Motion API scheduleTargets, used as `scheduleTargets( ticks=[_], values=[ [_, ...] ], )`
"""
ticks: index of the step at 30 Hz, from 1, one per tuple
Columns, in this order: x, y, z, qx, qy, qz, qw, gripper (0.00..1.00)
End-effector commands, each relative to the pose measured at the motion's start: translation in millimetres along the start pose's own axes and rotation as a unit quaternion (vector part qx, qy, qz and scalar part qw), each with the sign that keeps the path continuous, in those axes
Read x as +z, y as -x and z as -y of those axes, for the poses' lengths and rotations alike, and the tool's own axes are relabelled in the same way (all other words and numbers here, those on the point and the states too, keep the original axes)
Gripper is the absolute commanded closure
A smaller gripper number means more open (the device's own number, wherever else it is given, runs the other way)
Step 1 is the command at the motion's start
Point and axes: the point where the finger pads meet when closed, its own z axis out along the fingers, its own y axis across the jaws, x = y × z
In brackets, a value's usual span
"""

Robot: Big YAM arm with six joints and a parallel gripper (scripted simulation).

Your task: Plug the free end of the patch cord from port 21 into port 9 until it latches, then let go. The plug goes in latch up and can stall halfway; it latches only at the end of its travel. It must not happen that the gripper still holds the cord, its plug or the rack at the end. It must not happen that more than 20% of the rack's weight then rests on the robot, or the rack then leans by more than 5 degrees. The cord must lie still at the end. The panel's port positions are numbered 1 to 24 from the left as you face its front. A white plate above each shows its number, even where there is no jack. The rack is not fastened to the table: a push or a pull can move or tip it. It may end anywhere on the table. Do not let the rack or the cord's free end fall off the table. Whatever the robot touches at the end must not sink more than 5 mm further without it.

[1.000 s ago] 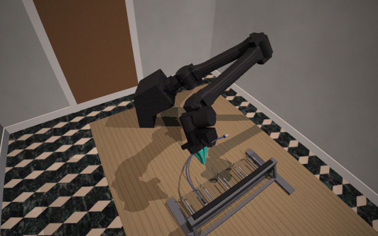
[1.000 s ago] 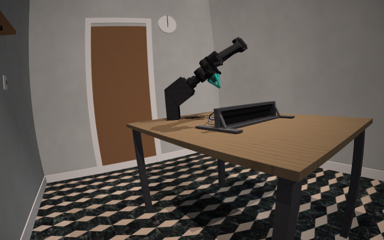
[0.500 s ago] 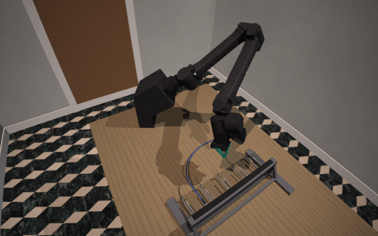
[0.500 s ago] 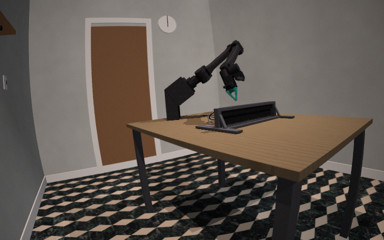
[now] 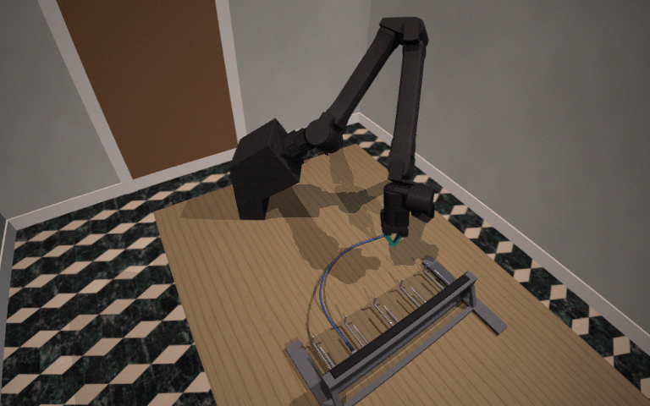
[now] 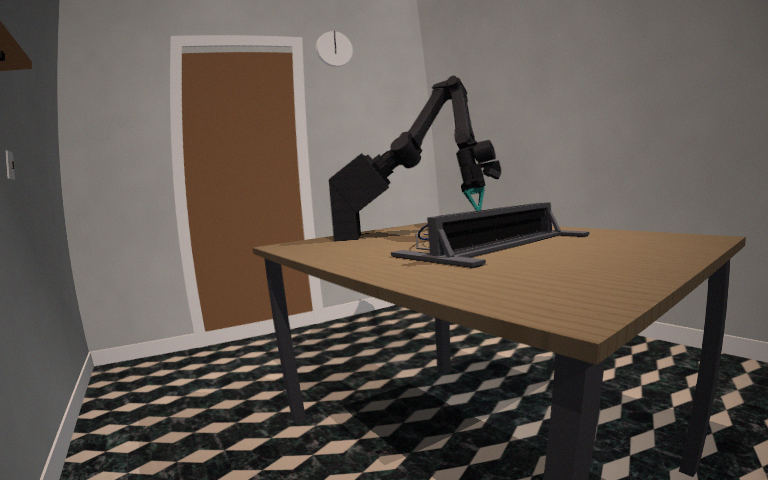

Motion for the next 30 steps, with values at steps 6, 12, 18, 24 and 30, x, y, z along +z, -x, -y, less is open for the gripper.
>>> scheduleTargets(
  ticks=[6,12,18,24,30],
  values=[
    [-6.6,8,-62,-0.138,0.045,-0.023,0.989,1.0],
    [-16.3,4,-105,-0.223,0.078,-0.042,0.971,1.0],
    [-17.5,8,-107,-0.236,0.081,-0.043,0.967,1.0],
    [-16.5,8,-104,-0.233,0.079,-0.045,0.968,1.0],
    [-15.8,8,-101,-0.228,0.078,-0.048,0.969,1.0]
  ],
)
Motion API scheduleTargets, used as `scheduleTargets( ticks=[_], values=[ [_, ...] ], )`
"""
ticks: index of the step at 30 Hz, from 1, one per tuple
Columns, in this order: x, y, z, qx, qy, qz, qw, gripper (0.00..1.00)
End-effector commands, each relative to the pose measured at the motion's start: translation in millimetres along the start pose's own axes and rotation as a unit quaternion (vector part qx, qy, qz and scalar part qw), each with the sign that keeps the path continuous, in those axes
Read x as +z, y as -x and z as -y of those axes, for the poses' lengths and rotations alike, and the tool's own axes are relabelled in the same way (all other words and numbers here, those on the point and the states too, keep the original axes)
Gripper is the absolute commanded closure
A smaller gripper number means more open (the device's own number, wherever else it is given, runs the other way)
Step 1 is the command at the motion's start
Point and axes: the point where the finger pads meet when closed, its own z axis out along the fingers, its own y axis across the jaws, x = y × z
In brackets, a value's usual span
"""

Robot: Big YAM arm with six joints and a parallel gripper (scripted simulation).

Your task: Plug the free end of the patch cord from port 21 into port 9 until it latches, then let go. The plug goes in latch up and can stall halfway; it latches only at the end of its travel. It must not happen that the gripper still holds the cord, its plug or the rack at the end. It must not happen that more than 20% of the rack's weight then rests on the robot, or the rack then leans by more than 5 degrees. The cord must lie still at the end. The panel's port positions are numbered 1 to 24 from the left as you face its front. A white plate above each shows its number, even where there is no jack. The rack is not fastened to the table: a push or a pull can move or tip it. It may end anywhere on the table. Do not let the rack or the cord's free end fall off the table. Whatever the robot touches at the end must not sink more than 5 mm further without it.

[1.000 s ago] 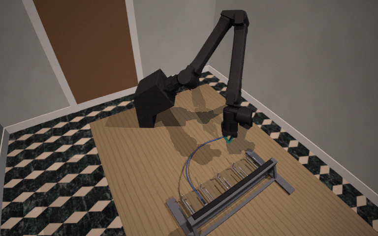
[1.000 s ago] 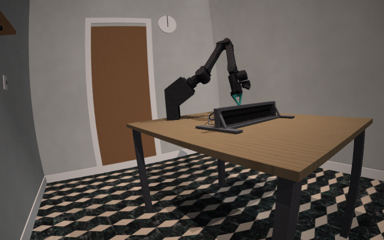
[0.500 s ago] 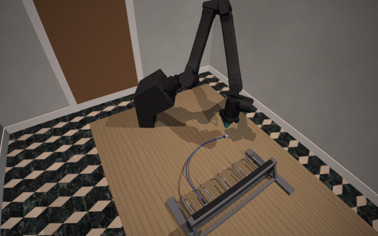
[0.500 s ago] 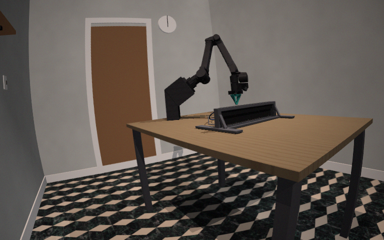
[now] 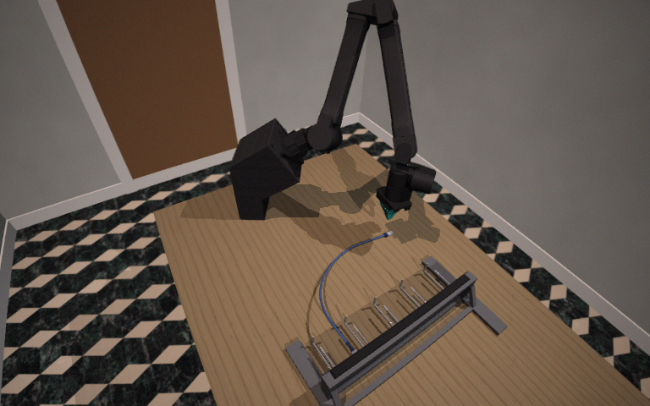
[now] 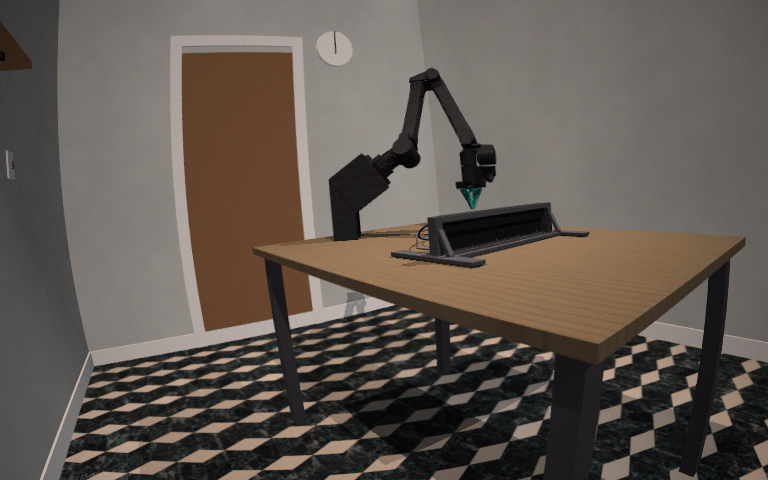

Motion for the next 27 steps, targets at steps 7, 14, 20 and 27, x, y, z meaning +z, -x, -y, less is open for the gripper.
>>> scheduleTargets(
  ticks=[7,14,20,27],
  values=[
    [-3.5,3.7,11.1,0.004,-0.006,-0.003,1.0,1.0],
    [-4.6,4.3,12.9,0.006,-0.008,-0.003,1.0,1.0],
    [-4.0,1.3,12.0,0.011,-0.006,-0.005,1.0,1.0],
    [-3.1,-1.2,10.6,0.015,-0.004,-0.007,1.0,1.0]
  ],
)
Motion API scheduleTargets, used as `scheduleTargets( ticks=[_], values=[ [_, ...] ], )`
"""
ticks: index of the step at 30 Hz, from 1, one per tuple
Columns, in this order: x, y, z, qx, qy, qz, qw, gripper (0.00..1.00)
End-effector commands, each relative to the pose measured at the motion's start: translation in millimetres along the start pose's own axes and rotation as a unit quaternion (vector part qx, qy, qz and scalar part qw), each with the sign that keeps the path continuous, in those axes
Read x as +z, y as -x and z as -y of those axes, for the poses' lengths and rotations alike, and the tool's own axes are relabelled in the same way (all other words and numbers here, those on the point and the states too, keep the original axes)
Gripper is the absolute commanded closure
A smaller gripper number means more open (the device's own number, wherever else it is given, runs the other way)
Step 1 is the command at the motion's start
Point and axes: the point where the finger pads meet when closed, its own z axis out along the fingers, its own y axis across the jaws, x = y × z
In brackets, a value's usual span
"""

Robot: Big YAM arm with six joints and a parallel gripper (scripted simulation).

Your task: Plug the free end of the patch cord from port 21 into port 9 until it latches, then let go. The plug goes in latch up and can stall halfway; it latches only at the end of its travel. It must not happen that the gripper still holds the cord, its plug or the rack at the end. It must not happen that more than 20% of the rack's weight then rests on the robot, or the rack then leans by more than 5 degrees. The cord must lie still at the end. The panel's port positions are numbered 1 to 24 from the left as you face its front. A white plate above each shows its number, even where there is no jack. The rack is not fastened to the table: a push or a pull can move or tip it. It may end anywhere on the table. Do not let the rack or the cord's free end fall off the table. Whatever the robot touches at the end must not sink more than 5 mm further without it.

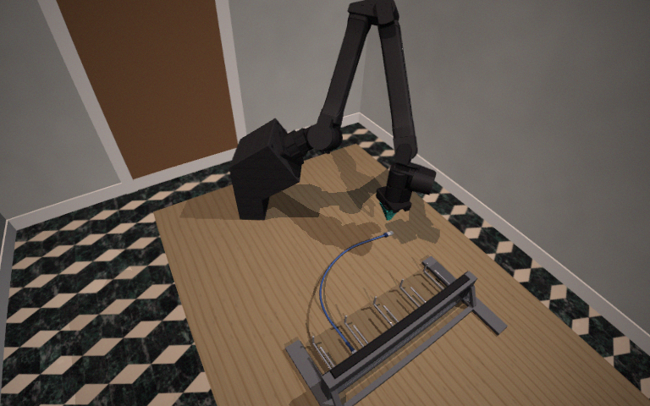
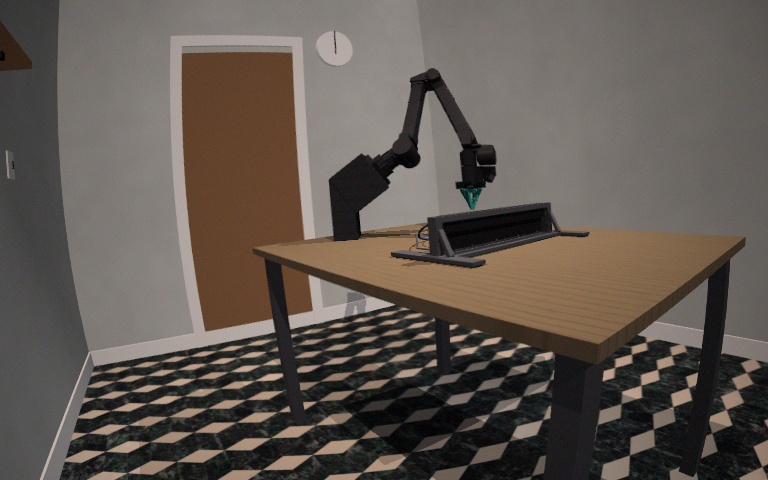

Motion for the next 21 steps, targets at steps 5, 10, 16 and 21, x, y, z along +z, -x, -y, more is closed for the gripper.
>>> scheduleTargets(
  ticks=[5,10,16,21],
  values=[
    [-3.7,0.4,9.0,0.012,-0.006,-0.003,1.0,1.0],
    [-3.7,-0.1,8.5,0.012,-0.005,-0.003,1.0,1.0],
    [-3.6,-0.6,8.2,0.012,-0.005,-0.003,1.0,1.0],
    [-3.4,-1.1,7.8,0.013,-0.005,-0.004,1.0,1.0]
  ],
)
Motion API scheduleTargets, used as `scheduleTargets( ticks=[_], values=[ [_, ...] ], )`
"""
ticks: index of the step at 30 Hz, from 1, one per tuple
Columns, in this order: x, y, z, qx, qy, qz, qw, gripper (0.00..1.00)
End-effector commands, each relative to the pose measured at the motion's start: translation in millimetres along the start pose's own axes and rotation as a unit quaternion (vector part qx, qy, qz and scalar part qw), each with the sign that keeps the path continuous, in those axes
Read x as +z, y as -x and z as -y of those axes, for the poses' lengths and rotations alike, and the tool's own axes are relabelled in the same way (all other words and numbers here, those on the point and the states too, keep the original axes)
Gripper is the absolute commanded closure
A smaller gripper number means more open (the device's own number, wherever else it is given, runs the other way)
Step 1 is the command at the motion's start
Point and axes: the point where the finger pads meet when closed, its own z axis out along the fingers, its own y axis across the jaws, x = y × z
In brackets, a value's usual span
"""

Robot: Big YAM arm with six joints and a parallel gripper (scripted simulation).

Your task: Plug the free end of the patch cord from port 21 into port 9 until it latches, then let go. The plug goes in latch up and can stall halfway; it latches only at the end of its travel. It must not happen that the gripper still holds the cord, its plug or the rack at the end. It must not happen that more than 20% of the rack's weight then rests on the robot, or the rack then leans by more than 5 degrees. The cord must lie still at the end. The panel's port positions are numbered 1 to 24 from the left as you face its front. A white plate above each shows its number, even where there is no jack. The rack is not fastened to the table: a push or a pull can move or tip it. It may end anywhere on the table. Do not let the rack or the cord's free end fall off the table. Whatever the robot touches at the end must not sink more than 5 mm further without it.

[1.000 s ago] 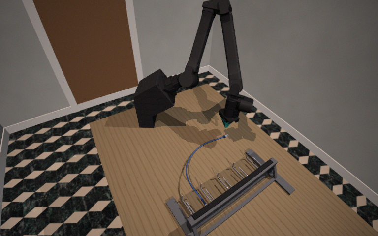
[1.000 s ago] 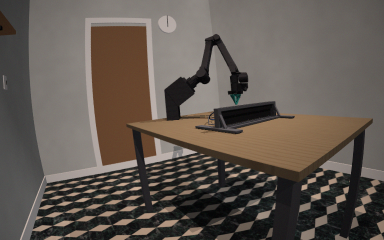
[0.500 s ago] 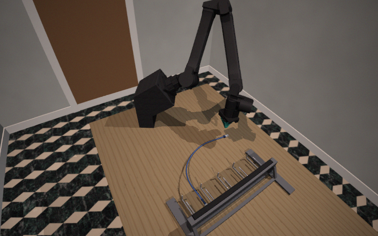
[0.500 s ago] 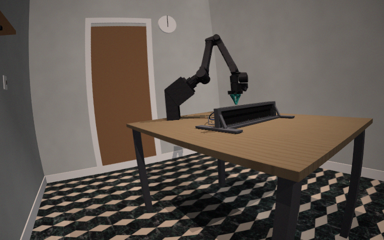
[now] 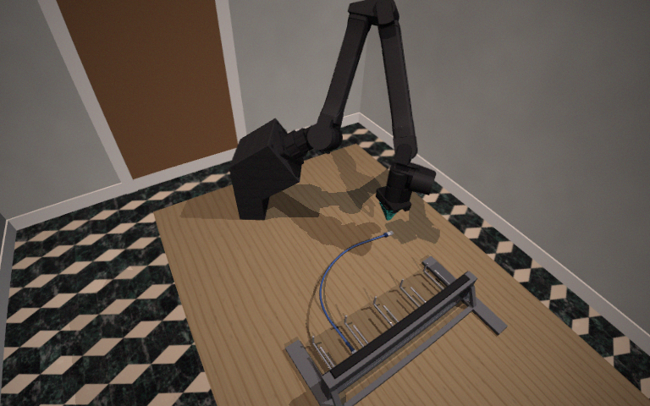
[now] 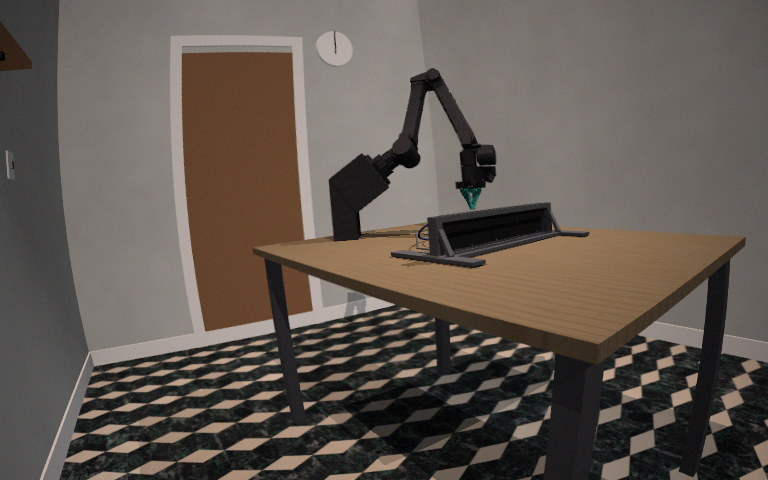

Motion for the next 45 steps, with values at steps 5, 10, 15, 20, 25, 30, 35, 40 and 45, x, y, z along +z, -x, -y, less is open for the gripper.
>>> scheduleTargets(
  ticks=[5,10,15,20,25,30,35,40,45],
  values=[
    [-3.1,-1.0,7.2,0.011,-0.004,-0.004,1.0,1.0],
    [-2.8,-1.6,6.8,0.012,-0.004,-0.004,1.0,1.0],
    [-2.7,-2.0,6.6,0.012,-0.004,-0.004,1.0,1.0],
    [-2.4,-2.5,6.1,0.013,-0.003,-0.005,1.0,1.0],
    [-2.3,-2.9,5.8,0.013,-0.003,-0.005,1.0,0.64],
    [-2.3,-3.0,5.6,0.013,-0.003,-0.005,1.0,0.64],
    [-2.3,-3.4,5.3,0.013,-0.003,-0.005,1.0,0.64],
    [-2.2,-3.7,4.9,0.013,-0.002,-0.005,1.0,0.64],
    [-2.2,-4.0,4.6,0.013,-0.002,-0.006,1.0,0.64]
  ],
)
